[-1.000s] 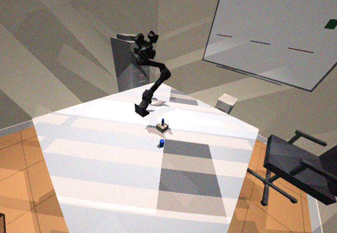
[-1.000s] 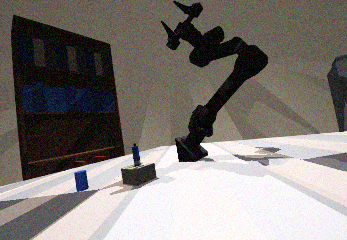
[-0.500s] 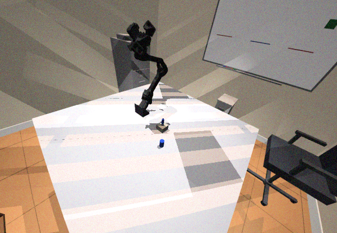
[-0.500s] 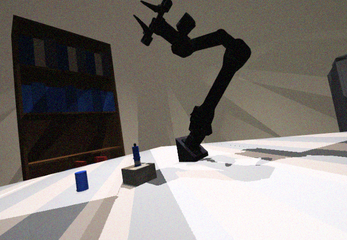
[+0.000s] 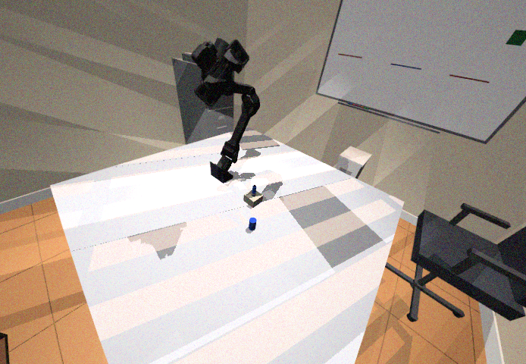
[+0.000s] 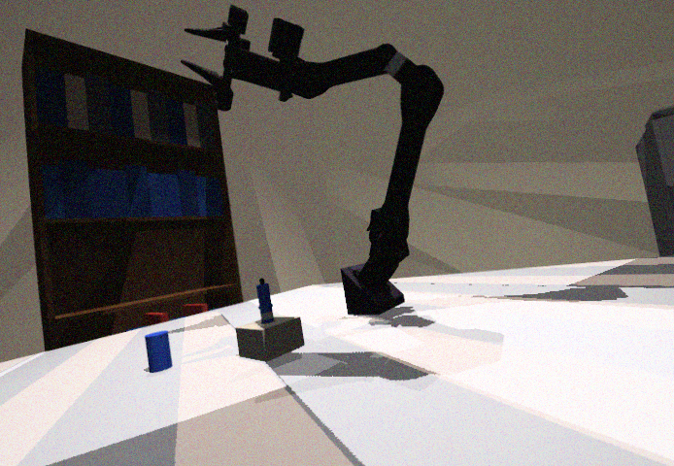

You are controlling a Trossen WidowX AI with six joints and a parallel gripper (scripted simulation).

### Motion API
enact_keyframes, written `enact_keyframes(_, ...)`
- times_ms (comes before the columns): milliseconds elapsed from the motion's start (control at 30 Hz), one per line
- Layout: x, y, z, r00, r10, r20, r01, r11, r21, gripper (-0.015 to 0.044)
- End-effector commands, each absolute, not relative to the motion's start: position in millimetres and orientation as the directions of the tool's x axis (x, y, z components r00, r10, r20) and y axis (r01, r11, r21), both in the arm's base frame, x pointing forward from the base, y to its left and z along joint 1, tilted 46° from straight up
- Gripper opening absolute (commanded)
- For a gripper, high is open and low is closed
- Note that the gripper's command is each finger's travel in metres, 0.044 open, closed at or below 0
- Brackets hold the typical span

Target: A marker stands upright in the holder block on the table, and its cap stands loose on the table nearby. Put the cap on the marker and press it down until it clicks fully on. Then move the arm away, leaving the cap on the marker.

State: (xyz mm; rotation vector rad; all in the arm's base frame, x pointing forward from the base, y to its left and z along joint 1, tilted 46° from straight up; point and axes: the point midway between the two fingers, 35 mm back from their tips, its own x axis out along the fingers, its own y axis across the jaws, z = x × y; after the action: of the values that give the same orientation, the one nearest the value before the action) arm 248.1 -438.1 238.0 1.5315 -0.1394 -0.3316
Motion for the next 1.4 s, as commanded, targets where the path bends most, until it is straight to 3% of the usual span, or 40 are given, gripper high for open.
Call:
enact_keyframes(0,297.2,-427.7,183.4,0.939,-0.205,-0.276,0.286,0.021,0.958,0.0251)
enact_keyframes(367,365.0,-368.7,93.3,0.835,0.065,-0.547,0.53,0.175,0.83,0.0251)
enact_keyframes(733,394.6,-280.6,23.3,0.578,0.373,-0.726,0.581,0.437,0.687,0.0251)
enact_keyframes(1000,393.0,-207.0,-9.7,0.292,0.577,-0.763,0.46,0.615,0.641,0.0251)
enact_keyframes(1233,376.9,-144.6,-23.5,-0.01,0.703,-0.711,0.273,0.686,0.675,0.0251)
enact_keyframes(1367,375.6,-142.0,-24.0,-0.025,0.707,-0.706,0.263,0.686,0.678,0.0251)
